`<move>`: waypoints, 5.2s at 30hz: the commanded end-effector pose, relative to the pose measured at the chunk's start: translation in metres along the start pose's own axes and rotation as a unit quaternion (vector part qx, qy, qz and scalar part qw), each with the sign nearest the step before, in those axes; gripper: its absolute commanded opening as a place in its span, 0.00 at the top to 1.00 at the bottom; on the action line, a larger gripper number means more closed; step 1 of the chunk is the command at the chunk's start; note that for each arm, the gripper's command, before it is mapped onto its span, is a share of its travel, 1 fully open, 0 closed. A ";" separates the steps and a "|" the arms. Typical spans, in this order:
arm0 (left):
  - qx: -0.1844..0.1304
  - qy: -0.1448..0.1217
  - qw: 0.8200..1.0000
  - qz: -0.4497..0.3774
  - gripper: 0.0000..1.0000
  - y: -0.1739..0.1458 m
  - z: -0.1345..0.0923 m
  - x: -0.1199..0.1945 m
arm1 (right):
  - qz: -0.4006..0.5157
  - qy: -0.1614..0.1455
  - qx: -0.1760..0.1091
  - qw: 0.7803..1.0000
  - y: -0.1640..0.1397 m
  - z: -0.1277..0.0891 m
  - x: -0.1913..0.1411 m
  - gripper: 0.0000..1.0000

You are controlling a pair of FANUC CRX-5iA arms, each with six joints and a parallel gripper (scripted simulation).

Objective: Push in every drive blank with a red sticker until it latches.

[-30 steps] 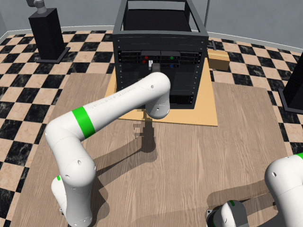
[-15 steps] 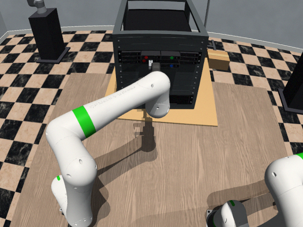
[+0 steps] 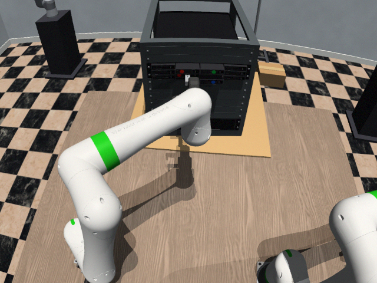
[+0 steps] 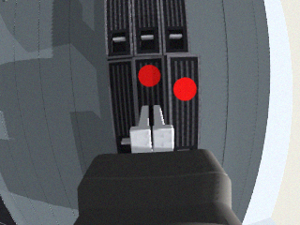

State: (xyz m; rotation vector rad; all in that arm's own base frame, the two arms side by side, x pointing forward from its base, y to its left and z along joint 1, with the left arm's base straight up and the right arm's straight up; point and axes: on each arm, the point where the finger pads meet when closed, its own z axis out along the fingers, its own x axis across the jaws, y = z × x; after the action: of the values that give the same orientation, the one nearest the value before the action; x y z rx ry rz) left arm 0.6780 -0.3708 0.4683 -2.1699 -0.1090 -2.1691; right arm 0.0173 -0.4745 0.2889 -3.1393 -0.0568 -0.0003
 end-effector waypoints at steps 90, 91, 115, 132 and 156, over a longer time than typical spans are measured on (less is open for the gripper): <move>0.000 0.001 1.000 -0.001 1.00 0.000 0.022 0.002 | 0.000 0.000 -0.001 1.000 0.000 -0.001 0.000 0.00; 0.000 0.001 1.000 -0.001 1.00 0.000 0.022 0.002 | 0.000 0.000 -0.001 1.000 0.000 -0.001 0.000 0.00; 0.000 0.001 1.000 -0.001 1.00 0.000 0.022 0.002 | 0.000 0.000 -0.001 1.000 0.000 -0.001 0.000 0.00; 0.000 0.001 1.000 -0.001 1.00 0.000 0.020 0.002 | 0.000 0.000 -0.001 1.000 0.000 -0.001 0.000 0.00; 0.000 0.001 1.000 -0.001 1.00 0.000 -0.073 0.002 | 0.000 0.000 -0.001 1.000 0.000 -0.001 0.000 0.00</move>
State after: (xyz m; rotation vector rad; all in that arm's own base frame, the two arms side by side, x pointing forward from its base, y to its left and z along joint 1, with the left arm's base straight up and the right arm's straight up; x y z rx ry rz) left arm 0.6108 -0.3777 0.4684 -2.1702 -0.1089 -2.1690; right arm 0.0173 -0.4745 0.2889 -3.1393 -0.0568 -0.0003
